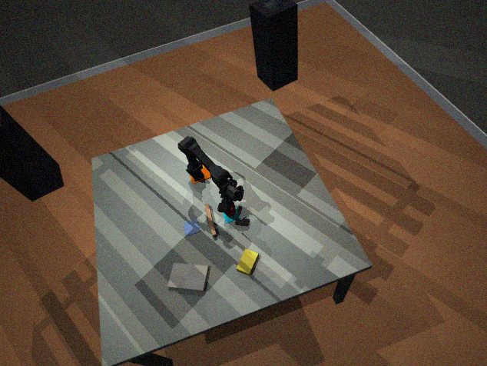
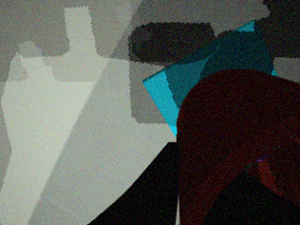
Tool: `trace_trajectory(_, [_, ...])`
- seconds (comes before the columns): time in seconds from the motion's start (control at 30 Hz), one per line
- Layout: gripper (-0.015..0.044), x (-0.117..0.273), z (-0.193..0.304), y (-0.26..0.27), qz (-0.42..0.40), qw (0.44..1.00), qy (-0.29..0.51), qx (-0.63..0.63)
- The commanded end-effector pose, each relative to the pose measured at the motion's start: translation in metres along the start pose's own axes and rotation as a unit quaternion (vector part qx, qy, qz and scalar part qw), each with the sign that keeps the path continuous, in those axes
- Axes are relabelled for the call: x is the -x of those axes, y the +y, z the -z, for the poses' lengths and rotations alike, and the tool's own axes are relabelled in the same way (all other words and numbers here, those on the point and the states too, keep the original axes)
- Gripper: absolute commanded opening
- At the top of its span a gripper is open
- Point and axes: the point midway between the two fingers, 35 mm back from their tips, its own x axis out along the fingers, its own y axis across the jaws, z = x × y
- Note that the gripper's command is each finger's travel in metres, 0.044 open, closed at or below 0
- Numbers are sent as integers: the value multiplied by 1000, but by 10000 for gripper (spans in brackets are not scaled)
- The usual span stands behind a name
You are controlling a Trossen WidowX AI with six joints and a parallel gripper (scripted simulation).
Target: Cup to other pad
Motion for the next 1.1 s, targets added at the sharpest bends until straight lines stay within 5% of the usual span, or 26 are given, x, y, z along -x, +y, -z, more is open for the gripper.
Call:
trace_trajectory(0.0, [0, -6, 1, 0, 1, 1000, 3, -1])
trace_trajectory(0.97, [0, -22, 0, 1, -1, 1000, 1, 0])
trace_trajectory(1.07, [79, -22, 0, 1, -1, 1000, 1, 0])
